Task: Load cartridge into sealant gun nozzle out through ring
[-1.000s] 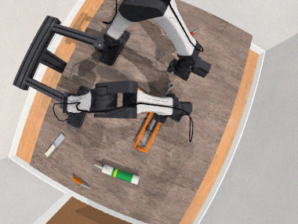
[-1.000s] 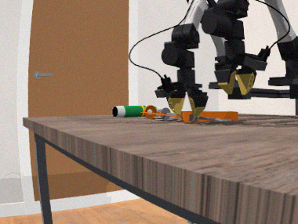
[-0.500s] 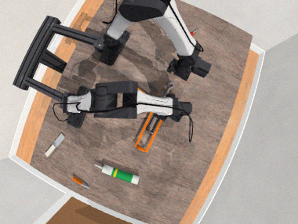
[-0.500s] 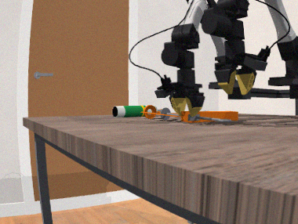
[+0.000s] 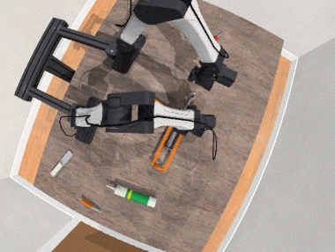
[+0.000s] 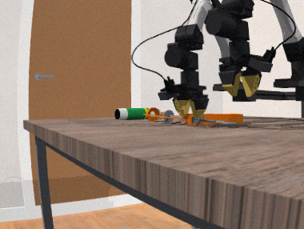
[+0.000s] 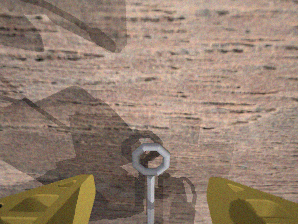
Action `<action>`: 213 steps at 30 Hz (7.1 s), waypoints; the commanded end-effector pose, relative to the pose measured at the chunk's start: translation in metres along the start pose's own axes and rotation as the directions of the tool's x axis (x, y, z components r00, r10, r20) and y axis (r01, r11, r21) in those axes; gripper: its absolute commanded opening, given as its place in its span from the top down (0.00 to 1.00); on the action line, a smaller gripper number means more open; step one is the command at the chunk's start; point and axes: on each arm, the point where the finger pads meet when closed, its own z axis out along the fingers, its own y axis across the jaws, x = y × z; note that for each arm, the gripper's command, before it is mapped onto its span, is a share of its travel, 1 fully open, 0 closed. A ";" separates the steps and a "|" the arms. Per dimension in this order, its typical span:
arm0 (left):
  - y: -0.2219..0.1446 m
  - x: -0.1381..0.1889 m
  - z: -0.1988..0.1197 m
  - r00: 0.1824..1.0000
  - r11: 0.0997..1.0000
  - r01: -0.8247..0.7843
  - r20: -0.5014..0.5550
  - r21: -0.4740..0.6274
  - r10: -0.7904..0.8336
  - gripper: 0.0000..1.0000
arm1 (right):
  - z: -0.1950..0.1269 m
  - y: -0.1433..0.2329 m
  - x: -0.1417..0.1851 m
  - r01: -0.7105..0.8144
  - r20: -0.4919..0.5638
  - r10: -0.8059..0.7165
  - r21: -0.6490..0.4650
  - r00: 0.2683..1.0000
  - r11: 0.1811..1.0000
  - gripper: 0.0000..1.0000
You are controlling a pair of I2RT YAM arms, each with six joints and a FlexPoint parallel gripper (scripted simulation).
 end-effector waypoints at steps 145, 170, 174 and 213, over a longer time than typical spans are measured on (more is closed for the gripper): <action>-0.003 -0.006 0.051 1.000 0.999 -0.010 0.011 0.039 0.010 1.00 | 0.002 -0.012 0.006 0.000 -0.030 0.000 0.030 1.000 1.000 0.97; 0.011 -0.053 0.074 1.000 1.000 -0.005 0.002 -0.023 0.006 1.00 | -0.001 -0.012 0.005 0.005 -0.024 -0.004 0.027 1.000 1.000 0.97; 0.011 -0.061 0.074 1.000 1.000 -0.005 0.001 -0.024 0.005 1.00 | -0.001 -0.012 0.005 0.005 -0.024 -0.004 0.027 1.000 1.000 0.97; 0.002 -0.107 0.075 1.000 1.000 0.009 0.010 0.018 -0.009 1.00 | -0.001 -0.012 0.005 0.005 -0.024 -0.004 0.027 1.000 1.000 0.97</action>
